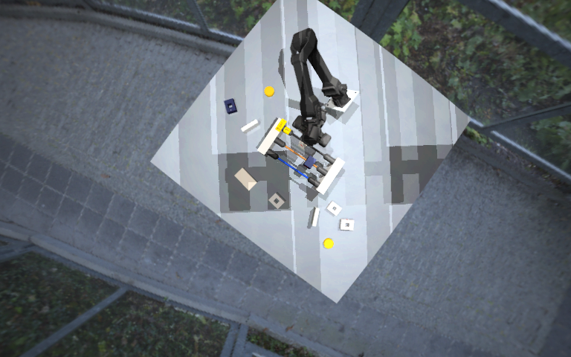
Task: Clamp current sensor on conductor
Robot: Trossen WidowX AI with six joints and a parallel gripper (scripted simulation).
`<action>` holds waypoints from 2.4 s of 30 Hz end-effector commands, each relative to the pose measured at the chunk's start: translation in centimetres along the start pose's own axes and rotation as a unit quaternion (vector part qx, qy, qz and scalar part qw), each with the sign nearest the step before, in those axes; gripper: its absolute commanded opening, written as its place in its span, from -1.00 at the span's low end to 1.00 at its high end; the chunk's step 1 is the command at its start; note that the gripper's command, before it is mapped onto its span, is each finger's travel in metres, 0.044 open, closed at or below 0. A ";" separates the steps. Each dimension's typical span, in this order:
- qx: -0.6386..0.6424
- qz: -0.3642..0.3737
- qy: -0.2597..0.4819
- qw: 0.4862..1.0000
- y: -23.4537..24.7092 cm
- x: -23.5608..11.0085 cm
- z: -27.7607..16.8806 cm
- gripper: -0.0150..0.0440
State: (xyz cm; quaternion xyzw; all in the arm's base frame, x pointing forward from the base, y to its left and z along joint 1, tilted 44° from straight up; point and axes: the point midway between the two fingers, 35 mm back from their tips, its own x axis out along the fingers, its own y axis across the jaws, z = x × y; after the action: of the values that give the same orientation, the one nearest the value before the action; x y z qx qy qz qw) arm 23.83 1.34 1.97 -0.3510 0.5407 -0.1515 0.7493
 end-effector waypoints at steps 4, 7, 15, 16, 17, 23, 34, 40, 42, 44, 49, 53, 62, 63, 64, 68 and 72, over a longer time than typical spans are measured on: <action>-0.001 -0.001 0.000 1.000 0.0 -0.5 -0.8 -0.49; -0.001 -0.001 0.001 1.000 0.0 -0.9 -2.0 -0.49; -0.002 -0.001 0.001 1.000 -0.1 -1.6 -5.1 -0.49; -0.002 -0.001 0.001 1.000 -0.1 -1.6 -5.1 -0.49; -0.002 -0.001 0.001 1.000 -0.1 -1.6 -5.1 -0.49; -0.002 -0.002 0.001 1.000 -0.1 -1.2 -5.2 -0.49; -0.001 -0.002 0.001 1.000 -0.1 -1.4 -4.9 0.49; -0.001 0.000 0.001 1.000 0.1 -2.1 -4.9 0.62; -0.002 0.003 0.002 1.000 0.2 -4.1 -4.9 0.62; -0.002 0.001 0.002 1.000 0.1 -6.2 -5.1 0.62; -0.002 0.000 0.002 1.000 0.0 -7.0 -5.2 0.62; -0.116 0.001 0.021 0.993 0.0 -7.0 -4.7 0.59; -0.507 0.043 0.078 0.857 -0.1 -6.8 -2.9 0.59; -0.546 0.051 0.082 0.832 -0.1 -6.7 -2.7 0.59; -0.583 0.060 0.086 0.805 -0.1 -6.7 -2.5 0.59; -0.696 0.090 0.093 0.706 -0.1 -6.4 -1.8 0.59; -0.701 0.092 0.093 0.701 -0.1 -6.4 -1.8 0.59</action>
State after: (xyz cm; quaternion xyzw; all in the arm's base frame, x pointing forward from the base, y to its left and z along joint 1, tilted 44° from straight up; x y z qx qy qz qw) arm 18.74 4.20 6.18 -0.6648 0.6114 0.1783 0.3905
